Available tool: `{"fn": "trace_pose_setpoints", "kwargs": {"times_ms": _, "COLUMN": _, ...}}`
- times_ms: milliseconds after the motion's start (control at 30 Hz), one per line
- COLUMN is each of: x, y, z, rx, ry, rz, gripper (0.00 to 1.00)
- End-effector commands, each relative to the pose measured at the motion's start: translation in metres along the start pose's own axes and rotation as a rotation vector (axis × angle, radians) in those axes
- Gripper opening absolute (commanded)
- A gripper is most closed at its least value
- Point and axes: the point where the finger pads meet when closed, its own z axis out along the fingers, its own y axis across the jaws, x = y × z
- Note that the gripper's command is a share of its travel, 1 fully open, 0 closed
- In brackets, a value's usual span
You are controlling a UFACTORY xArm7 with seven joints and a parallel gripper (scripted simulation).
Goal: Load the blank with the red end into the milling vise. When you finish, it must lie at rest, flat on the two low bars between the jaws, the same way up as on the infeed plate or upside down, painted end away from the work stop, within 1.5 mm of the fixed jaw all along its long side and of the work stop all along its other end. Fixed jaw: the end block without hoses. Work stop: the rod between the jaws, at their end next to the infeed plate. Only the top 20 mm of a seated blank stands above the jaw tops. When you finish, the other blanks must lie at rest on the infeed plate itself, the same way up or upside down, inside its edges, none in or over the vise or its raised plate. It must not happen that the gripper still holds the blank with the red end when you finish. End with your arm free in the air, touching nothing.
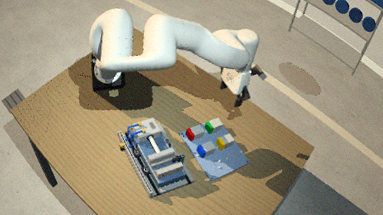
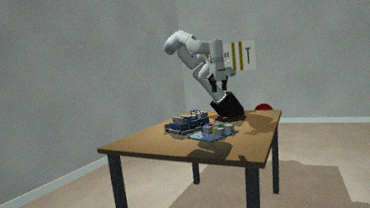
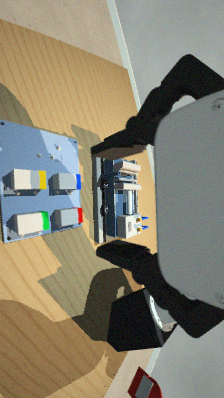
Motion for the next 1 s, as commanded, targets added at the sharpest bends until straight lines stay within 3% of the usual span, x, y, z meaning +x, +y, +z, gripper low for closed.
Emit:
{"fn": "trace_pose_setpoints", "kwargs": {"times_ms": 0, "x": 0.0007, "y": 0.0, "z": -0.0018, "rx": -0.002, "ry": 0.004, "rz": -0.001, "gripper": 1.0}}
{"fn": "trace_pose_setpoints", "kwargs": {"times_ms": 967, "x": 0.0069, "y": 0.0003, "z": -0.0004, "rx": -0.002, "ry": 0.004, "rz": -0.001, "gripper": 1.0}}
